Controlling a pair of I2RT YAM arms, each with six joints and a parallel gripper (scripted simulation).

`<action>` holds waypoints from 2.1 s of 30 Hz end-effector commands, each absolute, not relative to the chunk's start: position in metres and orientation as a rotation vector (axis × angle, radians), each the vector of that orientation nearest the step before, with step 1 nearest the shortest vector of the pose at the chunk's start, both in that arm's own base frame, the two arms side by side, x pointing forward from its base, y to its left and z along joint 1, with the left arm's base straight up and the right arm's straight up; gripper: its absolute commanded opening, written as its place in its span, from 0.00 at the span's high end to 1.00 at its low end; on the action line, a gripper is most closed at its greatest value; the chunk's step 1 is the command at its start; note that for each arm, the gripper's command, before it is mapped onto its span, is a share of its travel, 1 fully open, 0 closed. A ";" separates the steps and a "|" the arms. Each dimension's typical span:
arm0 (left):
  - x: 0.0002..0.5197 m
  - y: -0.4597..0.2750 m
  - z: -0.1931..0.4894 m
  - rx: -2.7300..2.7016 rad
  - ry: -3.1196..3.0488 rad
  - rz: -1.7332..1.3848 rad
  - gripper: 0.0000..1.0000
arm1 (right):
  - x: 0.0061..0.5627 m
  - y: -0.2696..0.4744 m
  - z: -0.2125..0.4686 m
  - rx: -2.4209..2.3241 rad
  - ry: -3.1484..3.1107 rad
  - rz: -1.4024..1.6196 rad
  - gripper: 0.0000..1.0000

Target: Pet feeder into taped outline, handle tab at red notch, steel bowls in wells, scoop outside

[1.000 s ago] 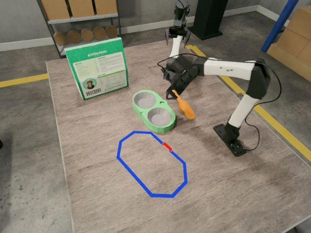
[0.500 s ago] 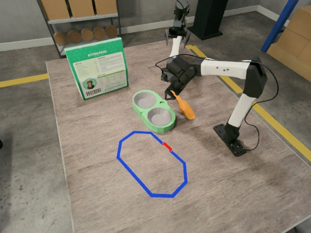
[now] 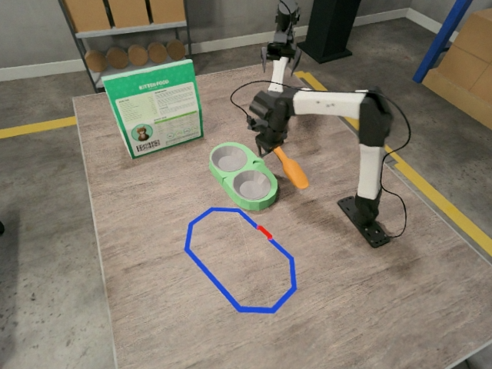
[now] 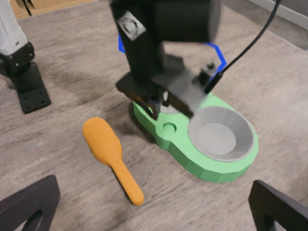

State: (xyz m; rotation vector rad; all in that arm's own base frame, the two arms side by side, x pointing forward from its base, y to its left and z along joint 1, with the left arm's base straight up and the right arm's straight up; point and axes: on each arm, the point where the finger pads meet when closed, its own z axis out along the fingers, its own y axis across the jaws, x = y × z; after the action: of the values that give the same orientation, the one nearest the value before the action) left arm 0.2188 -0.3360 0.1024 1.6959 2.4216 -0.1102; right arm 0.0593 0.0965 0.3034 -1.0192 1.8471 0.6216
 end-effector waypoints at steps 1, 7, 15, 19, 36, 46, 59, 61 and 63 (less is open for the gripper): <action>0.211 -0.338 0.091 1.930 2.395 -0.028 0.63 | 0.060 0.097 0.304 -1.019 1.850 0.624 0.00; 0.213 -0.349 0.075 2.040 2.374 0.001 0.63 | 0.060 0.097 0.304 -1.019 1.850 0.624 0.00; 0.214 -0.353 0.054 2.055 2.391 0.013 0.63 | 0.060 0.097 0.304 -1.019 1.850 0.624 0.00; 0.214 -0.353 0.048 2.050 2.386 0.009 0.63 | 0.060 0.097 0.304 -1.019 1.850 0.624 0.00; 0.212 -0.353 0.041 2.059 2.376 0.001 0.82 | 0.060 0.097 0.304 -1.019 1.850 0.624 0.00; 0.213 -0.353 0.043 2.054 2.373 -0.002 0.90 | 0.060 0.097 0.304 -1.019 1.850 0.624 0.00; 0.228 -0.340 0.053 2.025 2.340 -0.020 0.90 | 0.060 0.097 0.304 -1.019 1.850 0.624 0.00; 0.232 -0.332 0.053 2.021 2.344 -0.019 0.90 | 0.060 0.097 0.304 -1.019 1.850 0.624 0.00; 0.234 -0.327 0.053 2.015 2.354 -0.016 0.90 | 0.060 0.097 0.304 -1.019 1.850 0.624 0.00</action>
State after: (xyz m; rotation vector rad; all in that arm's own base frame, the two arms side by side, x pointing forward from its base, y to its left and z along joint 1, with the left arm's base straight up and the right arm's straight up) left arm 0.2217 -0.3354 0.0430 2.0506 2.3754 -0.0167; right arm 0.0593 0.0965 0.3034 -1.0191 1.8472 0.6217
